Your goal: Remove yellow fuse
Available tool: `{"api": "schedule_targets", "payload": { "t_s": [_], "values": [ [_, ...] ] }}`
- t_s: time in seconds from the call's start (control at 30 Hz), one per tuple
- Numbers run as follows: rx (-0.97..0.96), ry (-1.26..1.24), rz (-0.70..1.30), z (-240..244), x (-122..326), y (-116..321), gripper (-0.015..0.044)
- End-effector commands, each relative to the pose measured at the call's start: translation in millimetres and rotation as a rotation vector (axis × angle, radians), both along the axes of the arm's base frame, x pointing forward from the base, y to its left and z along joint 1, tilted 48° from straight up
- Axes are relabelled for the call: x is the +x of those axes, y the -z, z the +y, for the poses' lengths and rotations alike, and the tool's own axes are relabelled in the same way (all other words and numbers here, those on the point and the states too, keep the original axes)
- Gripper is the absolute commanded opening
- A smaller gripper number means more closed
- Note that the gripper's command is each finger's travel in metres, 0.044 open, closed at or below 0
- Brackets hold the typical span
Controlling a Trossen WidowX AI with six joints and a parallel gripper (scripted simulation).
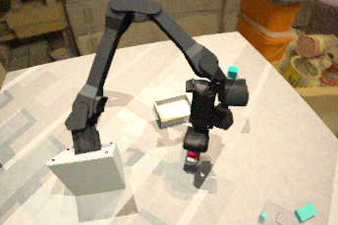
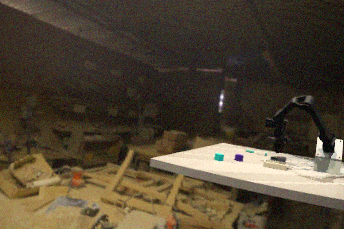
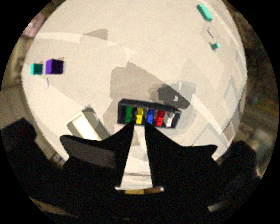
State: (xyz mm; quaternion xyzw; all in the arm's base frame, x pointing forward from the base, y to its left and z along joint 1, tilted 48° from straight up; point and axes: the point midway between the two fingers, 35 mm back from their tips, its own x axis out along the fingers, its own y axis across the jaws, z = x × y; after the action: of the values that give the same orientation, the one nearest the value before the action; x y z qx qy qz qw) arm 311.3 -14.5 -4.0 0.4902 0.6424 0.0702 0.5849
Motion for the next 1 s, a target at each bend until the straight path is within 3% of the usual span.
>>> {"api": "schedule_targets", "payload": {
  "t_s": [0.0,0.97],
  "values": [
    [0.008,0.003,0.007,4,0,5,0.0074],
    [0.009,0.003,0.007,17,3,17,0.0074]
  ]
}}
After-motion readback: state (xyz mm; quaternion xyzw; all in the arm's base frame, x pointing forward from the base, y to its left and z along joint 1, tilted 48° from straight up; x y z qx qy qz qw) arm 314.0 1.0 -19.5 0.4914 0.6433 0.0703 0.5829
